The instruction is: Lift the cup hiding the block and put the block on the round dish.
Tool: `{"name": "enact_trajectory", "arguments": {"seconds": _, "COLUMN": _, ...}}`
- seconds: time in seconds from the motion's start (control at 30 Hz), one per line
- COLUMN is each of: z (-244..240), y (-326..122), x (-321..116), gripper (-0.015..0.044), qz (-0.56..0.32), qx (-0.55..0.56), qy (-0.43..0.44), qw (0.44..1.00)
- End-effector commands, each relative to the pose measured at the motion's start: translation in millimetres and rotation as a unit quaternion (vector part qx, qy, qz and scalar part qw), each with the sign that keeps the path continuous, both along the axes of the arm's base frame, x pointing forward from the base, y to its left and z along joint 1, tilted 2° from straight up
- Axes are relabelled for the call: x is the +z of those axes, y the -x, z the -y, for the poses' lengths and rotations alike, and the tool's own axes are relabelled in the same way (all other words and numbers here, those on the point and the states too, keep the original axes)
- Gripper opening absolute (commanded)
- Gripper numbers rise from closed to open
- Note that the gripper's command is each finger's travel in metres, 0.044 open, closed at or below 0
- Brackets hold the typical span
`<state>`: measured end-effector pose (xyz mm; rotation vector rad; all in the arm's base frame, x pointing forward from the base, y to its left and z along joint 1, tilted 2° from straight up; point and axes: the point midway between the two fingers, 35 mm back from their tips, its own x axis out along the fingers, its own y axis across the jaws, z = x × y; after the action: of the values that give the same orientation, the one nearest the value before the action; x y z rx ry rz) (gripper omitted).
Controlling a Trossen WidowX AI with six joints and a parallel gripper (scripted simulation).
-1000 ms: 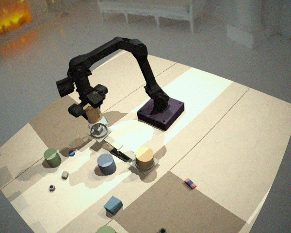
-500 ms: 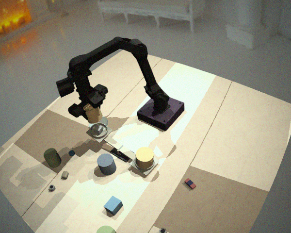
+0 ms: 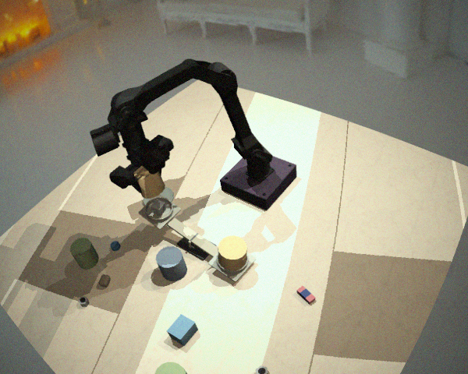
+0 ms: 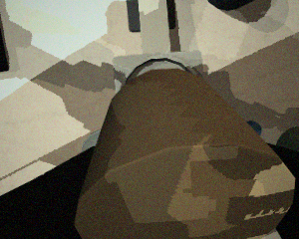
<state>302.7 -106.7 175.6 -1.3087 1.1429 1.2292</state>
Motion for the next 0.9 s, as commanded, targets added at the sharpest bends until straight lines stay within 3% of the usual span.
{"name": "enact_trajectory", "arguments": {"seconds": 0.0, "z": 8, "y": 3, "x": -3, "gripper": 0.0000, "qz": 0.001, "qx": 0.000, "qy": 0.001, "qw": 1.000}}
{"name": "enact_trajectory", "arguments": {"seconds": 0.87, "z": 91, "y": 52, "x": -43, "gripper": 0.0000, "qz": 0.000, "qx": 0.001, "qy": 0.005, "qw": 1.000}}
